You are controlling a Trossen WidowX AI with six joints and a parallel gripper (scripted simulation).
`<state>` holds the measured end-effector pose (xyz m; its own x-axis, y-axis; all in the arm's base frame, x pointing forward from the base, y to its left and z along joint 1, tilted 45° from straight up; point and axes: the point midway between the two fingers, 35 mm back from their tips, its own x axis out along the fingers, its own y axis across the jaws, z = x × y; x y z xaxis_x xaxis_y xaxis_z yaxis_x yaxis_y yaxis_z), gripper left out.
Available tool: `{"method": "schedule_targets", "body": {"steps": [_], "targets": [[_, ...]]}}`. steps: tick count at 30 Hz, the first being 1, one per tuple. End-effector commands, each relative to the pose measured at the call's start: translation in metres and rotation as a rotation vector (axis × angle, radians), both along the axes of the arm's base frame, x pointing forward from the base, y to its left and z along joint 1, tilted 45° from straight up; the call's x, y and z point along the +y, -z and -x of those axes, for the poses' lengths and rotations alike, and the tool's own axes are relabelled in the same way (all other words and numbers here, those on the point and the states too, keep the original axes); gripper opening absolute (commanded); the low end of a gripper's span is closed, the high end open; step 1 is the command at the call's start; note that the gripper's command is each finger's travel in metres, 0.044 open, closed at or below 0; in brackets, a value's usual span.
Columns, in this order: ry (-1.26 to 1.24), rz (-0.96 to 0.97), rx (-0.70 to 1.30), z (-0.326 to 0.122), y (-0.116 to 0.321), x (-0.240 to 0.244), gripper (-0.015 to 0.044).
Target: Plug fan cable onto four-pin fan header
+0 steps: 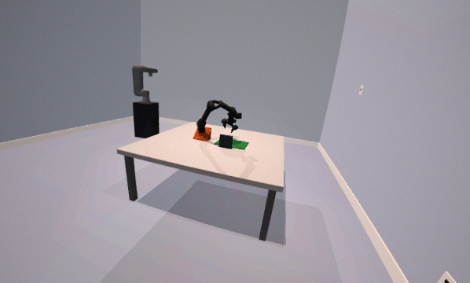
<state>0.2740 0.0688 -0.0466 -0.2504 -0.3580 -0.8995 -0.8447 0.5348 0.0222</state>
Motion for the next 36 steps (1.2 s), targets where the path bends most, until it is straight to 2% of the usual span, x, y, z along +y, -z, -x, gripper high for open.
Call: {"method": "schedule_targets", "body": {"steps": [1,12,22,36], "targets": [[-0.168,0.329,-0.055,-0.012,-0.051,0.042,0.044],[-0.189,0.359,-0.066,-0.012,-0.054,0.046,0.044],[-0.188,0.363,-0.068,-0.003,0.014,-0.021,0.044],[-0.188,0.363,-0.068,-0.003,0.025,-0.03,0.044]]}}
